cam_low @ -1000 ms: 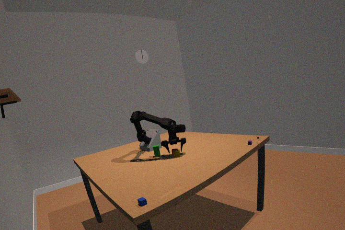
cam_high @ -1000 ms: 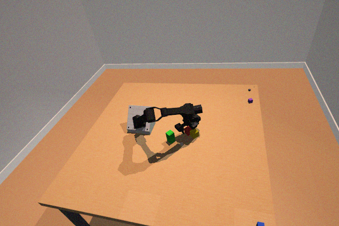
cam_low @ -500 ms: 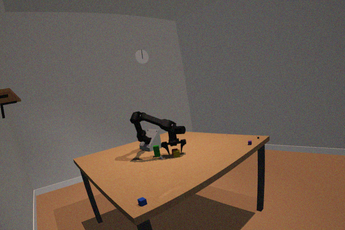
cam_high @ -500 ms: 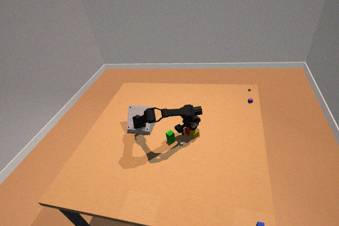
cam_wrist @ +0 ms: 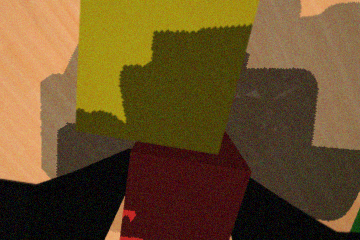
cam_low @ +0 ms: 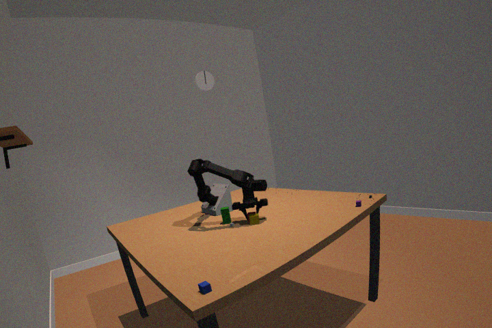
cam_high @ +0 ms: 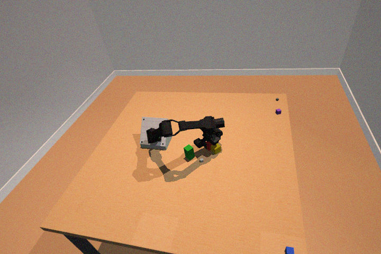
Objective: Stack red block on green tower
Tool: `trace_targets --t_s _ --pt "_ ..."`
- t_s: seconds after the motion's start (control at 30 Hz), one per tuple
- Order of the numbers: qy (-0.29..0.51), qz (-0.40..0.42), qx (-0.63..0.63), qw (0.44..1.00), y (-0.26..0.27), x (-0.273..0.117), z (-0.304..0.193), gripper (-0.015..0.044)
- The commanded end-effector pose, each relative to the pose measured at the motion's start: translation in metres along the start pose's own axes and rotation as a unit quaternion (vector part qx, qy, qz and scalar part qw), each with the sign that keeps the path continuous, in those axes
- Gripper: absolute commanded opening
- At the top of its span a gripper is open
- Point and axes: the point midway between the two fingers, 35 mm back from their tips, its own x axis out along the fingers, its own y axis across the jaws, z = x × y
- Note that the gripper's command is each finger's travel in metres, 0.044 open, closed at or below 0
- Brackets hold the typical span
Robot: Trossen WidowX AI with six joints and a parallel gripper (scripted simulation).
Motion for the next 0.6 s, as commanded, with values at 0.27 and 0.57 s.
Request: trace_targets --t_s 0.27,0.57 --pt "-0.002 -0.001 -0.002 1.000 0.000 -0.007 0.000 0.0052" --pt "-0.001 0.000 -0.002 1.000 0.001 -0.049 0.000 0.0000"
